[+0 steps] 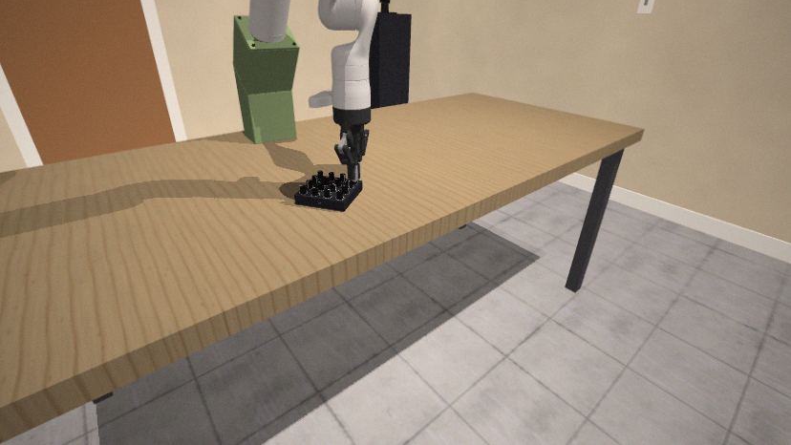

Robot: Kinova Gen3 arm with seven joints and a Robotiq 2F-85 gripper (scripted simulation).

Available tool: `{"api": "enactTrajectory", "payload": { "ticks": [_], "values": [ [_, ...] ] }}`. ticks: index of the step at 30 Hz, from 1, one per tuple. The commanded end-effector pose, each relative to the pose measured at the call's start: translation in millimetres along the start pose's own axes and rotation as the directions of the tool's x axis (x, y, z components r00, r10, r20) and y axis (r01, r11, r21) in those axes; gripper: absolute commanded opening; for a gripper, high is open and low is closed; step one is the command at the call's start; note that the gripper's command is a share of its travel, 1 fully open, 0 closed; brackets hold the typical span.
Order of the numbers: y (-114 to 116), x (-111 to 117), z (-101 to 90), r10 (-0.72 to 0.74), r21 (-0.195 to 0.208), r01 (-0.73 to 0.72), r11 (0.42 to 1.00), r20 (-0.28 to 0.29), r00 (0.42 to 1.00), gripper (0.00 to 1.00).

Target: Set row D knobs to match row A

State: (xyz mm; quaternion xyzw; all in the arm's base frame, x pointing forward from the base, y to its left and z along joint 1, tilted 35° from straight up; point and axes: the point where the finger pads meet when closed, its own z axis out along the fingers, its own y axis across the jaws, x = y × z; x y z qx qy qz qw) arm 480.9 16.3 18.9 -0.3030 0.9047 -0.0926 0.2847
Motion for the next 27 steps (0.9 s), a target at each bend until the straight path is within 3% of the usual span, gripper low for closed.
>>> {"api": "enactTrajectory", "payload": {
  "ticks": [1, 11, 12, 27],
  "values": [
    [-1.1, 0.8, -0.3, 0.001, 0.002, -0.001, 1.0, -0.001, 1.0, 0.08],
    [-1.1, 0.8, -0.3, 0.001, 0.002, -0.001, 1.0, -0.001, 1.0, 0.08],
    [-1.1, 0.8, -0.3, 0.001, 0.002, -0.001, 1.0, -0.001, 1.0, 0.19],
    [-1.1, 0.8, -0.3, 0.001, 0.002, -0.001, 1.0, -0.001, 1.0, 0.19]
  ]
}}
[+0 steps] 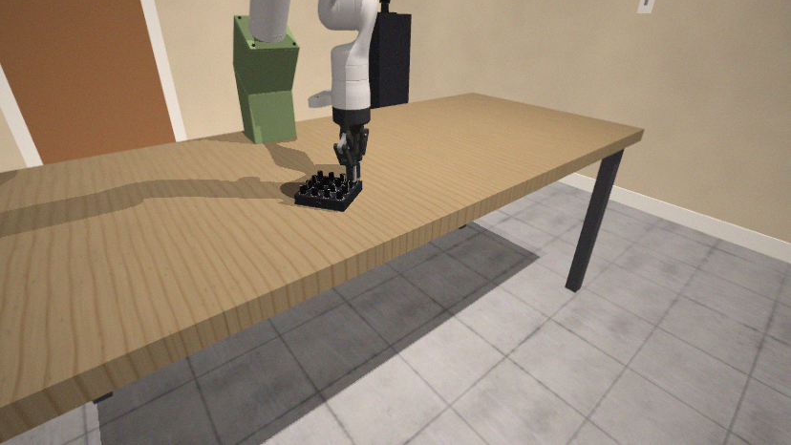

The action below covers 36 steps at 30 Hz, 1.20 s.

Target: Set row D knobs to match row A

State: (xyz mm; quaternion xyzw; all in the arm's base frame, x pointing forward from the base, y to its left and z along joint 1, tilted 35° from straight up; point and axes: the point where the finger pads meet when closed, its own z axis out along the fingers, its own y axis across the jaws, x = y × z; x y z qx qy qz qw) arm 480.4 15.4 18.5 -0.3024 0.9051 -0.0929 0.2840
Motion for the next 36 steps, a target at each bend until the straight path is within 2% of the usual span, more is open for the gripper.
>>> {"api": "enactTrajectory", "payload": {
  "ticks": [1, 11, 25, 36],
  "values": [
    [-0.7, -0.2, -0.3, 0.0, 0.002, 0.0, 1.0, 0.0, 1.0, 0.19],
    [-0.7, -0.2, -2.9, 0.0, 0.002, 0.0, 1.0, 0.0, 1.0, 0.19],
    [-0.7, -0.1, -36.0, 0.0, 0.002, 0.0, 1.0, 0.0, 1.0, 0.19],
    [-0.7, -0.1, -38.3, 0.0, 0.002, 0.0, 1.0, 0.0, 1.0, 0.19]
  ]
}}
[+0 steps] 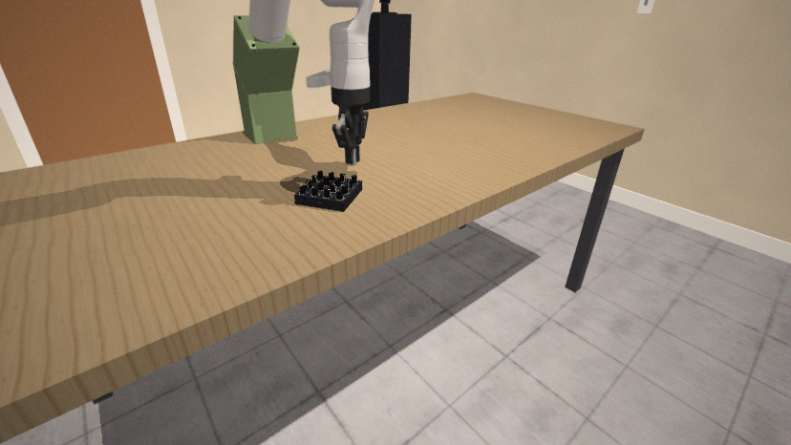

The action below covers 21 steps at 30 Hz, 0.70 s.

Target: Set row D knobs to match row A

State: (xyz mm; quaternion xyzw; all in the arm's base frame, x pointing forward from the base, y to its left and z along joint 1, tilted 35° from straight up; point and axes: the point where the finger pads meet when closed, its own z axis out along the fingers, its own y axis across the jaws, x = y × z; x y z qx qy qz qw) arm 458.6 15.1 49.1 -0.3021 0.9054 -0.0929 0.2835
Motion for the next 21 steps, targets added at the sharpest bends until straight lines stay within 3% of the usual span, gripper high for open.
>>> {"api": "enactTrajectory", "payload": {
  "ticks": [1, 13, 21],
  "values": [
    [-0.8, -0.7, -0.7, 0.0, 0.002, 0.0, 1.0, 0.002, 1.0, 0.19],
    [-0.8, -0.7, -0.8, -0.015, 0.002, 0.015, 1.0, 0.002, 1.0, 0.19],
    [-0.7, -0.7, -1.2, -0.152, 0.003, 0.152, 0.988, 0.003, 0.988, 0.19]
  ]
}}
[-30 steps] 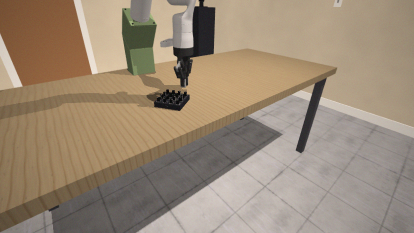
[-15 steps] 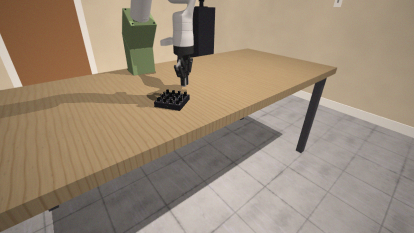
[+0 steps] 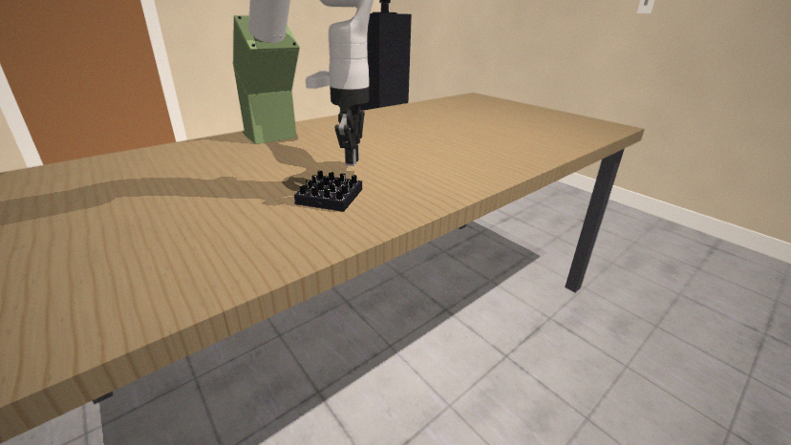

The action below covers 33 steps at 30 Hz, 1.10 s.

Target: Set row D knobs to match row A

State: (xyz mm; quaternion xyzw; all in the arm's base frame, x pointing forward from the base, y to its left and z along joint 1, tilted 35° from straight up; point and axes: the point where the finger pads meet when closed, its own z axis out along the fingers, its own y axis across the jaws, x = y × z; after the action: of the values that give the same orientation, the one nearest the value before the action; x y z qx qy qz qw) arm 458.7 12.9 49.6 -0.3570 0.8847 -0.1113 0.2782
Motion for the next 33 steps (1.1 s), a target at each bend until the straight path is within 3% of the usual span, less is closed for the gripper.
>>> {"api": "enactTrajectory", "payload": {
  "ticks": [1, 4, 10, 14, 19, 21, 27, 33],
  "values": [
    [1.0, -1.9, -1.0, -0.059, 0.0, 0.059, 0.998, 0.002, 0.998, 0.19],
    [1.0, -1.9, -1.2, -0.091, 0.001, 0.091, 0.996, 0.002, 0.996, 0.19],
    [1.1, -2.1, -2.6, -0.332, 0.003, 0.332, 0.943, 0.003, 0.943, 0.19],
    [1.2, -2.2, -4.2, -0.517, 0.004, 0.517, 0.856, 0.003, 0.856, 0.19],
    [1.4, -2.5, -6.9, -0.731, 0.005, 0.731, 0.682, 0.003, 0.682, 0.19],
    [1.4, -2.5, -6.9, -0.731, 0.005, 0.731, 0.682, 0.003, 0.682, 0.19],
    [1.6, -2.8, -11.1, -0.911, 0.005, 0.911, 0.413, 0.002, 0.413, 0.19],
    [1.7, -3.0, -15.3, -0.988, 0.003, 0.988, 0.155, 0.001, 0.155, 0.19]
  ]
}}
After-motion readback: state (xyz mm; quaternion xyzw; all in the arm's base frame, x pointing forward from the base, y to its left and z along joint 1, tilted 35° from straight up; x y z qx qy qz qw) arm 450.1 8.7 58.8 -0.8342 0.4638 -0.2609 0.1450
